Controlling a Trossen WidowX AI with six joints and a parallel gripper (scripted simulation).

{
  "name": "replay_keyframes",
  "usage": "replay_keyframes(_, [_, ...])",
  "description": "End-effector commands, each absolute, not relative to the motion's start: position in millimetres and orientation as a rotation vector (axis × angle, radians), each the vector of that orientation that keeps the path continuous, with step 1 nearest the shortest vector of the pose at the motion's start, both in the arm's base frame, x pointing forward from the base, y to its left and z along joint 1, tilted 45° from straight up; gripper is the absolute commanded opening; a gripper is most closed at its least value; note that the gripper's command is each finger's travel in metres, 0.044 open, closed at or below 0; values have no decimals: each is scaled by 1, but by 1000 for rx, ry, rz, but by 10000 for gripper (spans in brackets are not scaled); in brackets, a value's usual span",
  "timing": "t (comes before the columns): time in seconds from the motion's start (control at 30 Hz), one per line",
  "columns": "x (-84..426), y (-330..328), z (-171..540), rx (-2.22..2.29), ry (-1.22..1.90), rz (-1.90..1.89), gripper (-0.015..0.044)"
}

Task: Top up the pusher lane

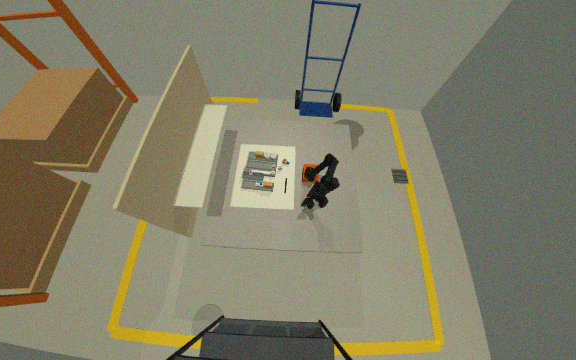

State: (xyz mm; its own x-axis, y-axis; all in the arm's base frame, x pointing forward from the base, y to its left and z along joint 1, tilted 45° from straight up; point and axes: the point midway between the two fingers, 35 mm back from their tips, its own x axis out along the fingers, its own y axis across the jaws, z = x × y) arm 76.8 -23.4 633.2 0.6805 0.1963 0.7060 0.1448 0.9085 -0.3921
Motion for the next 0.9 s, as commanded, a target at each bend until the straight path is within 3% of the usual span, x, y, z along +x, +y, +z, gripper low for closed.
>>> replay_keyframes(0.0, [78, -21, 632, -452, -823, 30, 426])
replay_keyframes(0.47, [200, 123, 544, -917, -492, 188, 440])
replay_keyframes(0.87, [333, 143, 400, -1030, -13, 362, 440])
